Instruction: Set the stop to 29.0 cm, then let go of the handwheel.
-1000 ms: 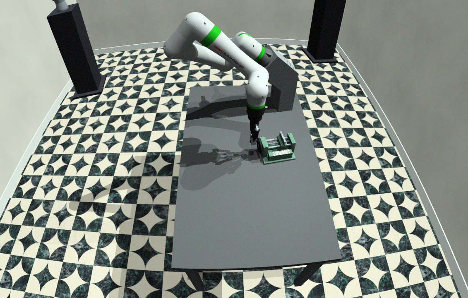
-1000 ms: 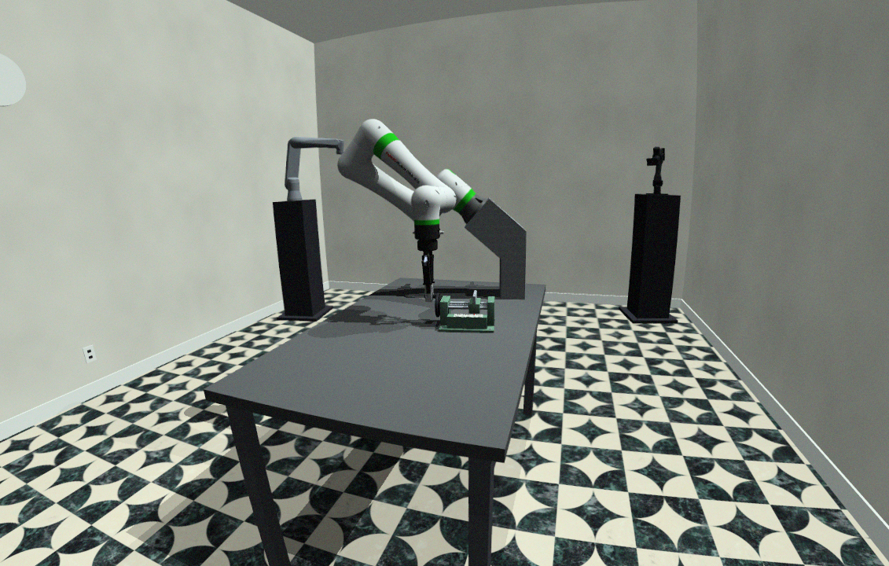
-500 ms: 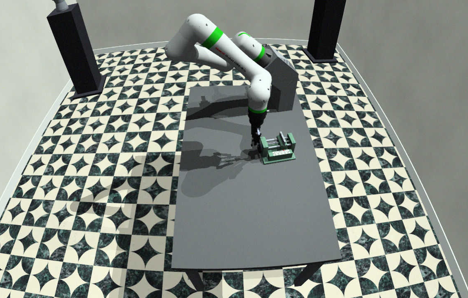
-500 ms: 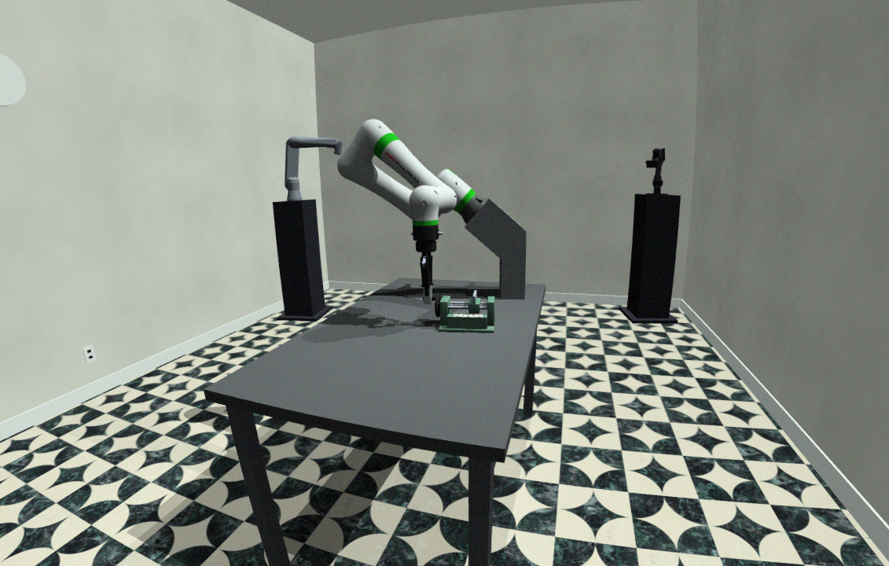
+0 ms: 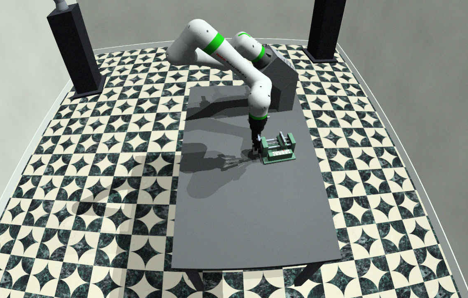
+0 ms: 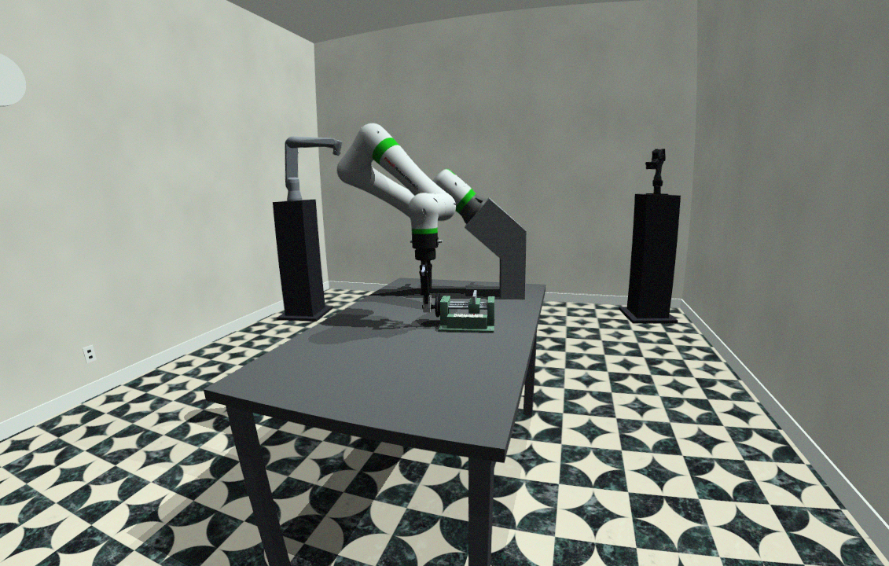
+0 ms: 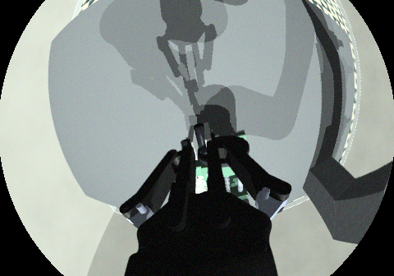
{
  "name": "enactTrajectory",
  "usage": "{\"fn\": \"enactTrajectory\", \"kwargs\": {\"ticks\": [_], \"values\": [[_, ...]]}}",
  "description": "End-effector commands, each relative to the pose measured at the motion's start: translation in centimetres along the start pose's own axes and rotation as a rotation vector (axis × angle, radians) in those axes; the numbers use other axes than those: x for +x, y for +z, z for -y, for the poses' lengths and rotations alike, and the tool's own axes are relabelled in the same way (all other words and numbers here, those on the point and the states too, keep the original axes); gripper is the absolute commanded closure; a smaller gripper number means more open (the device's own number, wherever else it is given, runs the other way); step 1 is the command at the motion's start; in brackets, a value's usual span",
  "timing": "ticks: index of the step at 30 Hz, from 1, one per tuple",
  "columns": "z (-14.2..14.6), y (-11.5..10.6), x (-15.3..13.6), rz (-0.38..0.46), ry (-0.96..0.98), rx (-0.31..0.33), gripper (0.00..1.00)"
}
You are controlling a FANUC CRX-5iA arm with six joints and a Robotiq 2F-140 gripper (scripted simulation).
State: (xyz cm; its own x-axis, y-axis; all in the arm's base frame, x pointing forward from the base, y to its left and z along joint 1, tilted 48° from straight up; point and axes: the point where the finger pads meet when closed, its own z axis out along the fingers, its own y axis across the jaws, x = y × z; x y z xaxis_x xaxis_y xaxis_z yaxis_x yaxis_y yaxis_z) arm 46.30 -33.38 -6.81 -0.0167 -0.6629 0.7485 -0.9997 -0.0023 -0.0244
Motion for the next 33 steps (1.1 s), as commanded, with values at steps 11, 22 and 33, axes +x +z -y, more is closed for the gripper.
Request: {"fn": "enactTrajectory", "kwargs": {"ticks": [11,22,33], "values": [[-0.8,2.4,0.0,0.0,0.0,0.0,0.96],[-3.3,3.5,0.0,0.0,0.0,0.0,0.96],[-5.6,2.5,0.0,0.0,0.0,0.0,0.96]]}}
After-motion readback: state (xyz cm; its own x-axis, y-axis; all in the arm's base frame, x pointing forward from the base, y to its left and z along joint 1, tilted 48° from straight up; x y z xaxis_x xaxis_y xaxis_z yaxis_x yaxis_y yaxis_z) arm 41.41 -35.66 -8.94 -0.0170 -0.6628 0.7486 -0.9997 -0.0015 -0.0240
